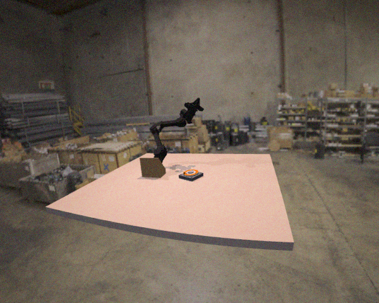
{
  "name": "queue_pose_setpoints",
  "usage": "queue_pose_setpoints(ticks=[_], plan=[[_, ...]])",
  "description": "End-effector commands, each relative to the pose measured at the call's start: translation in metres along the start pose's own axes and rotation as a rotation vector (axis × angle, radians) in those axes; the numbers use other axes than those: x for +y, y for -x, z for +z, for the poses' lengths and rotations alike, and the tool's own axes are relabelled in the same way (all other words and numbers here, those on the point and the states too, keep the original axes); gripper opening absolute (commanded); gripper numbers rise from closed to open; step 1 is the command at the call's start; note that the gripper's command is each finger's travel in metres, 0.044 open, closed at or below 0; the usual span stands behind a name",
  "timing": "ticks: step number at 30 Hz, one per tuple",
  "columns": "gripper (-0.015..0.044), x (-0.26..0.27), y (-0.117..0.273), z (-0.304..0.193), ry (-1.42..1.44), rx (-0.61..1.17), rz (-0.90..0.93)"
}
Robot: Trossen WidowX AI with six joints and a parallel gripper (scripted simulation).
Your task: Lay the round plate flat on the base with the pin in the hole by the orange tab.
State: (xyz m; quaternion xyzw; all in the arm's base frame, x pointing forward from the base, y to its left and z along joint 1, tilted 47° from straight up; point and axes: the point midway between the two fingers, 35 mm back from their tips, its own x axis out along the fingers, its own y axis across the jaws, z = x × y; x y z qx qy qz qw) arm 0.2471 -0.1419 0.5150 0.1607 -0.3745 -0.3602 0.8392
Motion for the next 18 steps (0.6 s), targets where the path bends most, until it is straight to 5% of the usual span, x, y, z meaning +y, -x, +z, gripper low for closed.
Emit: queue_pose_setpoints(ticks=[1, 8, 18], plan=[[0.0000, -0.005, -0.012, -0.070, 0.266, 0.190, 0.057], [0.0000, -0.045, -0.005, -0.192, 0.651, 0.573, 0.176], [0.0000, -0.165, 0.083, -0.343, 0.921, 1.347, 0.378]])
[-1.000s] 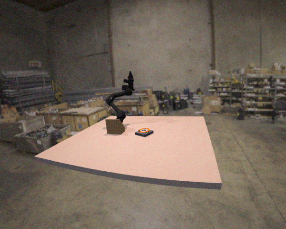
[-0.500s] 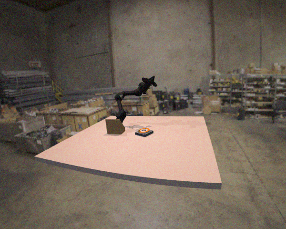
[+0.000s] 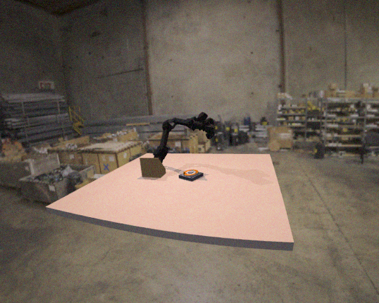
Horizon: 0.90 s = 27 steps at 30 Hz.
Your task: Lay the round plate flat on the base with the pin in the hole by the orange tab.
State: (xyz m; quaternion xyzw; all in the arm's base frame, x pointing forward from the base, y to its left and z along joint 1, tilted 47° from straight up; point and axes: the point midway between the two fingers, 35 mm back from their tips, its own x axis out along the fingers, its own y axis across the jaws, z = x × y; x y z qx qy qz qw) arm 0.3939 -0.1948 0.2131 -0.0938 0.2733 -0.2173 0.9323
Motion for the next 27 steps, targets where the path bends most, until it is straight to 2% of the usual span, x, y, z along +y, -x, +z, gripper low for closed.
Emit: queue_pose_setpoints(ticks=[1, 4, 6, 10, 12, 14, 16, 18, 27], plan=[[0.0000, 0.018, -0.025, -0.072, 0.072, 0.250, 0.176], [0.0000, 0.035, -0.029, -0.132, 0.089, 0.448, 0.347], [0.0000, 0.040, -0.028, -0.150, 0.085, 0.505, 0.405], [0.0000, 0.071, 0.003, -0.233, -0.025, 0.795, 0.755], [0.0000, 0.084, 0.024, -0.257, -0.126, 0.895, 0.915], [0.0000, 0.088, 0.032, -0.263, -0.168, 0.925, 0.969], [0.0000, 0.097, 0.050, -0.273, -0.287, 0.987, 1.098], [0.0000, 0.100, 0.058, -0.275, -0.341, 1.007, 1.146], [0.0000, 0.106, 0.061, -0.279, -0.341, 1.007, 1.146]])
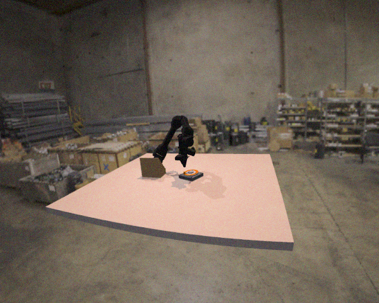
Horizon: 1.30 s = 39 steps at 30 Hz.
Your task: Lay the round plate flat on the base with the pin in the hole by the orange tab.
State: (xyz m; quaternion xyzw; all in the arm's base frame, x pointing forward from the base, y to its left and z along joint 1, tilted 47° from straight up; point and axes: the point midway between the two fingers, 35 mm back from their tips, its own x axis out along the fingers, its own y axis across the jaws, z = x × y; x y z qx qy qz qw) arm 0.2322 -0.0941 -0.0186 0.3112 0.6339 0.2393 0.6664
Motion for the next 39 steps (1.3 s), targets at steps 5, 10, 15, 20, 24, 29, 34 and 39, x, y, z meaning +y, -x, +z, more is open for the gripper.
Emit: queue_pose_setpoints(ticks=[5, 10, 15, 20, 24, 29, 34, 39], plan=[[0.0000, 0.002, -0.032, -0.001, -0.003, -0.001, 0.014], [0.0000, 0.004, -0.047, -0.003, -0.003, -0.001, 0.015], [0.0000, 0.006, -0.047, -0.005, -0.003, -0.001, 0.015], [0.0000, 0.011, -0.047, -0.009, -0.003, 0.000, 0.016], [0.0000, 0.015, -0.048, -0.013, -0.003, 0.000, 0.016], [0.0000, 0.019, -0.048, -0.017, -0.004, 0.000, 0.016], [0.0000, 0.024, -0.047, -0.020, -0.004, 0.000, 0.016], [0.0000, 0.029, -0.047, -0.022, -0.004, 0.000, 0.016]])
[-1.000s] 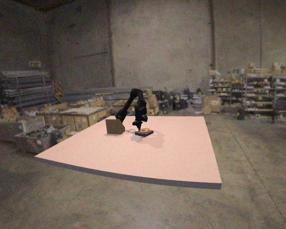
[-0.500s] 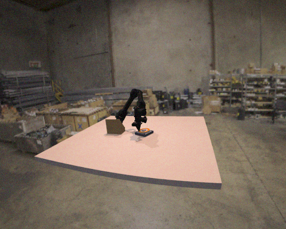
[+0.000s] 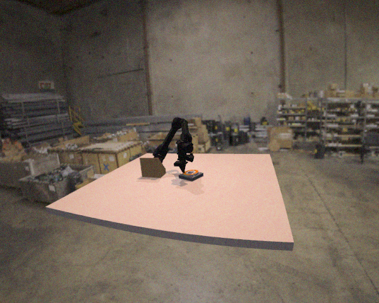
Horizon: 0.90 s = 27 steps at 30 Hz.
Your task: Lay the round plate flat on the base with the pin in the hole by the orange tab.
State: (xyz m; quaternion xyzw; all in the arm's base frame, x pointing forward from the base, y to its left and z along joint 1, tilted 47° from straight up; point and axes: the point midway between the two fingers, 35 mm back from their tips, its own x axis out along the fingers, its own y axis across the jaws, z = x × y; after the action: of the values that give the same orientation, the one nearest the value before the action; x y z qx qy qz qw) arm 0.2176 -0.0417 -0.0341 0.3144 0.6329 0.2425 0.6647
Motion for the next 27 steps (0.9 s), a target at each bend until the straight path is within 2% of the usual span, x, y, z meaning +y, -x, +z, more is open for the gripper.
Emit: queue_pose_setpoints(ticks=[1, 27], plan=[[0.0000, 0.006, 0.000, -0.003, -0.003, -0.001, 0.007], [0.0000, 0.036, 0.000, -0.004, -0.004, 0.000, 0.009]])
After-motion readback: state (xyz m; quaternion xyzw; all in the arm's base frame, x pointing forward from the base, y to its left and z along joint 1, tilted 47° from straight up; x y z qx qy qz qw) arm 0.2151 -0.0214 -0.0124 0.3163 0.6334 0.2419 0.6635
